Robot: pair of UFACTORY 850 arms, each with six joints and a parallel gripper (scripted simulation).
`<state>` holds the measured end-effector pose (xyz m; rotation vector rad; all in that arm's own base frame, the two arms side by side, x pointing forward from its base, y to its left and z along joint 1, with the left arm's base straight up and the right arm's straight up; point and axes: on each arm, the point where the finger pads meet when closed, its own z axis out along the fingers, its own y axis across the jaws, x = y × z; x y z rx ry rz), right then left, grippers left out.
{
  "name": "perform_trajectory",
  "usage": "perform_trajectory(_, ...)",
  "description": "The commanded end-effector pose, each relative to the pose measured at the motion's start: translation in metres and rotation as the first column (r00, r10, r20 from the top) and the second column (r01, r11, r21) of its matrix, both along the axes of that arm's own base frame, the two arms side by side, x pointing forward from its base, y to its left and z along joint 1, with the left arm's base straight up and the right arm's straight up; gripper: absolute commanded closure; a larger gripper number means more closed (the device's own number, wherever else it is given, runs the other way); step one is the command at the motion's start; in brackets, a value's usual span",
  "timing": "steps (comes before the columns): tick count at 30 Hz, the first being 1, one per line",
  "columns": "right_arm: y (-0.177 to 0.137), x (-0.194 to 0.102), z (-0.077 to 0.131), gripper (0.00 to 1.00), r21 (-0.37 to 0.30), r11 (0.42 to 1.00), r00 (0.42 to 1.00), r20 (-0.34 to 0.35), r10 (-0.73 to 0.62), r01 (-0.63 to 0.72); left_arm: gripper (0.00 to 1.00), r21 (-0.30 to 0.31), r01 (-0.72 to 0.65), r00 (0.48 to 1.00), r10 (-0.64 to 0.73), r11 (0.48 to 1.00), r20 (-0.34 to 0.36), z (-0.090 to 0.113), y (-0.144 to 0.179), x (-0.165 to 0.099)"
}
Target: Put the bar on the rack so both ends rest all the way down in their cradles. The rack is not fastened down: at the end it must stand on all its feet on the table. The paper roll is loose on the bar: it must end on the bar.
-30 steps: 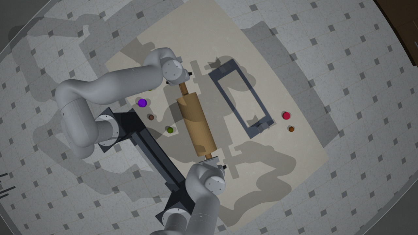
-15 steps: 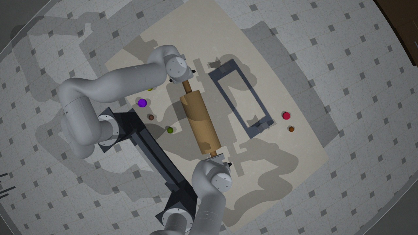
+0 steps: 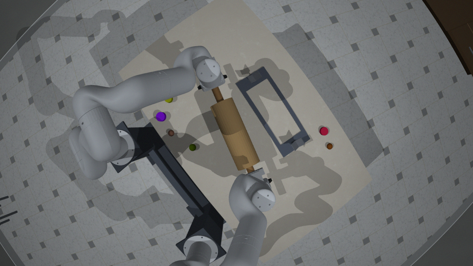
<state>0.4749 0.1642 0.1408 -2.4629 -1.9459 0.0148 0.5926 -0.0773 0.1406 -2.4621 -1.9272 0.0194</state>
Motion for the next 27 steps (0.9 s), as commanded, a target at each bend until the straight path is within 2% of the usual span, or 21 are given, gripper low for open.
perform_trajectory(1,-0.002,0.028,0.003,0.88,0.006,1.000,1.000,0.015,0.023,-0.023,0.88,0.000,-0.023,1.000,0.023,1.000,0.006,0.003,-0.002,0.019)
perform_trajectory(11,-0.008,0.072,0.007,0.88,0.006,0.998,0.998,0.016,0.055,-0.055,0.88,0.000,-0.054,0.999,0.054,0.999,0.006,0.008,-0.005,0.048)
perform_trajectory(14,-0.008,0.067,0.007,0.88,0.006,0.999,0.999,0.016,0.052,-0.052,0.88,0.000,-0.051,0.999,0.051,0.999,0.006,0.007,-0.005,0.045)
perform_trajectory(18,-0.012,0.097,0.010,0.88,0.006,0.998,0.997,0.016,0.070,-0.070,0.88,0.001,-0.069,0.998,0.069,0.998,0.006,0.010,-0.008,0.066)
perform_trajectory(27,-0.017,0.136,0.013,0.88,0.005,0.995,0.995,0.017,0.098,-0.099,0.88,0.001,-0.098,0.995,0.098,0.995,0.007,0.014,-0.011,0.091)
